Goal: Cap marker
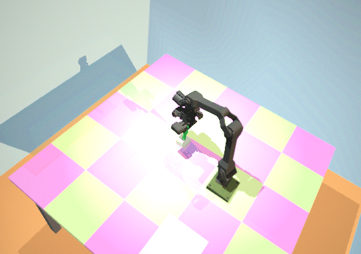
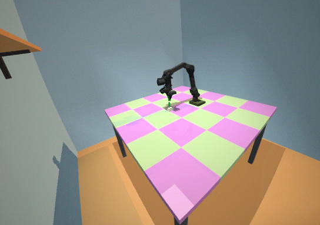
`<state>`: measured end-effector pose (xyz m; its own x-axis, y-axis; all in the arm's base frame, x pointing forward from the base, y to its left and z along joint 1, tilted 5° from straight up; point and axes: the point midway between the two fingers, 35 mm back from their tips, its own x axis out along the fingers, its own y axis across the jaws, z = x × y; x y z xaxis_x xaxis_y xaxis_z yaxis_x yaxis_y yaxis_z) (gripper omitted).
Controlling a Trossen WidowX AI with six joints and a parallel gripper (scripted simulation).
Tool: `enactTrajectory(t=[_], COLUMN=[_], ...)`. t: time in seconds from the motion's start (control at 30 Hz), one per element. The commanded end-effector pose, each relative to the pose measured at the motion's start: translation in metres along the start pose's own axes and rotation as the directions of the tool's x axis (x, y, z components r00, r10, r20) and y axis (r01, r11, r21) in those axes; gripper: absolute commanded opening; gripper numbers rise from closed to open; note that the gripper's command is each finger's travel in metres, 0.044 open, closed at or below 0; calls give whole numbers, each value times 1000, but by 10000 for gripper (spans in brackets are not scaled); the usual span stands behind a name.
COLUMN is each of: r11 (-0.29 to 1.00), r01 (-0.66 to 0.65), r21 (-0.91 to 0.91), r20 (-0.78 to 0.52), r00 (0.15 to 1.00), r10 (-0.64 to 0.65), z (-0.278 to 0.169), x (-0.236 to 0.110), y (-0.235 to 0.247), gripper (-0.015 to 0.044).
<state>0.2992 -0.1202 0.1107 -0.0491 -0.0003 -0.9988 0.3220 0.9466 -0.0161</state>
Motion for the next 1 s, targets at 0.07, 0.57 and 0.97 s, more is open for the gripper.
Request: enactTrajectory(t=[0.07,0.57,0.97], r11=[1000,1000,1000], r01=[3,3,3], r21=[-4,-4,-4], r20=[4,4,4], r00=[1000,1000,1000], r10=[-3,-3,-3], z=[3,4,4], x=[-1,17,36], y=[-6,-6,-6], gripper=[0,0,0])
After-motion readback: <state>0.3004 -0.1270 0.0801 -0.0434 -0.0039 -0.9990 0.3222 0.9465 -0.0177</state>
